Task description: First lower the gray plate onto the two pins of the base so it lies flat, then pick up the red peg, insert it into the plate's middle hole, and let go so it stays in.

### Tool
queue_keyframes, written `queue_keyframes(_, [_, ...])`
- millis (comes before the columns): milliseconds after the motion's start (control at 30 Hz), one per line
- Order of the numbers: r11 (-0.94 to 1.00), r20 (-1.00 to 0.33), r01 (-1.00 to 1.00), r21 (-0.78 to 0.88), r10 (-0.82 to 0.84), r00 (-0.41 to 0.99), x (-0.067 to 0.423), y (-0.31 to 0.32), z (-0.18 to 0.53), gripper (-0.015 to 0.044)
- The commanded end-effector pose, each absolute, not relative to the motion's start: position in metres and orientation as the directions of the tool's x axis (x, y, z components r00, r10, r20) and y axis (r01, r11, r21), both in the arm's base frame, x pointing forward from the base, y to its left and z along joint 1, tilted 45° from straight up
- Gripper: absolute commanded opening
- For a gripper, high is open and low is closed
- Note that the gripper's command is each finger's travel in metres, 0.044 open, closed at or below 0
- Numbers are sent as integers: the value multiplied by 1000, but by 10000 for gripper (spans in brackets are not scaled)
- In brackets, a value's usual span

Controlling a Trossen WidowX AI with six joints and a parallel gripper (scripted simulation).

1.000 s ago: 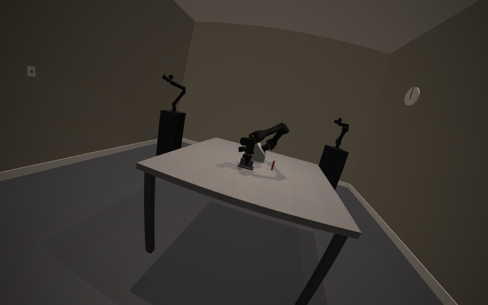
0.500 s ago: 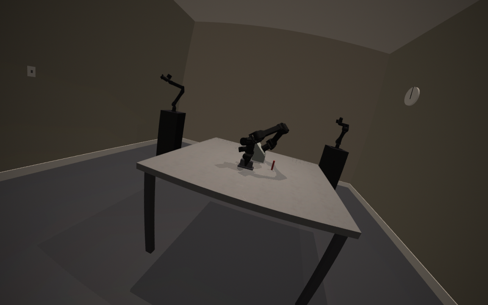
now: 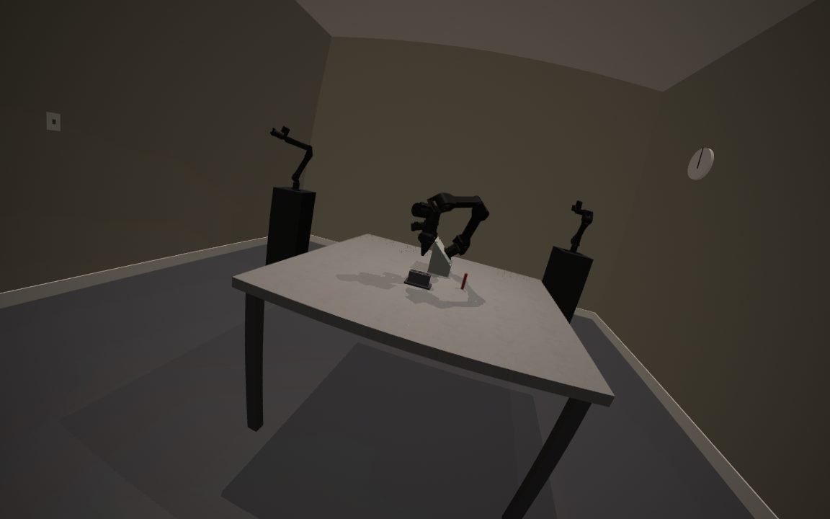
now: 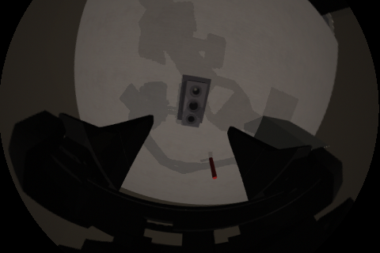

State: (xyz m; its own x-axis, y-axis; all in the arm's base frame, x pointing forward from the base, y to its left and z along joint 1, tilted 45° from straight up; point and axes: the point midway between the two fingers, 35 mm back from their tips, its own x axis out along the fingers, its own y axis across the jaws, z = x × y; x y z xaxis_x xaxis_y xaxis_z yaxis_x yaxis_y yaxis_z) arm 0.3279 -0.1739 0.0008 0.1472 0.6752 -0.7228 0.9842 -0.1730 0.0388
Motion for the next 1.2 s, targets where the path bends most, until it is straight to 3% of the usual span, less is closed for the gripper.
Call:
queue_keyframes(0, [-152, -719, 988, 29, 683, 127, 328, -171, 0, 440])
queue_keyframes(267, [-27, -722, 989, 146, 681, 125, 314, -108, 72, 440])
queue_keyframes(600, [165, -713, 933, 320, 690, 122, 253, -16, 138, 440])
queue_keyframes(1167, [177, -711, 926, 332, 692, 123, 251, 25, 109, 440])
